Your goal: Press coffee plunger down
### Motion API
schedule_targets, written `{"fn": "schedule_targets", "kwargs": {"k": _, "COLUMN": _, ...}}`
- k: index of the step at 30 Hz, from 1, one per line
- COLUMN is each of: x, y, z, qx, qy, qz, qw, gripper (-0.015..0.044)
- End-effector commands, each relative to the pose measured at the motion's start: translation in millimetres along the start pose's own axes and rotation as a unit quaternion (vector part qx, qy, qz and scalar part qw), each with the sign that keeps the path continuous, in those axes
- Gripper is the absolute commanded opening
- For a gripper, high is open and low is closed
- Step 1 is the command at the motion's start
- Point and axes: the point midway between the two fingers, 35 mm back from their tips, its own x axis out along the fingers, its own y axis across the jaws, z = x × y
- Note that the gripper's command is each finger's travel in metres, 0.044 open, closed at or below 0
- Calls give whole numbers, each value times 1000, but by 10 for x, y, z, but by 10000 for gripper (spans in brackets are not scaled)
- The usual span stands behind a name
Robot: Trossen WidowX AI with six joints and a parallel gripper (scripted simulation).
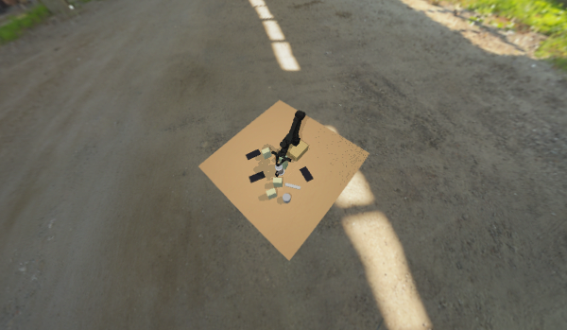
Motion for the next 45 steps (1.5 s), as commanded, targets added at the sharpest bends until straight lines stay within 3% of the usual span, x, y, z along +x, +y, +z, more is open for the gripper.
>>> {"fn": "schedule_targets", "kwargs": {"k": 1, "x": 70, "y": -1, "z": -266, "qx": 3, "qy": 35, "qz": -1, "qw": 999, "gripper": 122}}
{"fn": "schedule_targets", "kwargs": {"k": 45, "x": 254, "y": 6, "z": -180, "qx": 3, "qy": 34, "qz": -1, "qw": 999, "gripper": 122}}
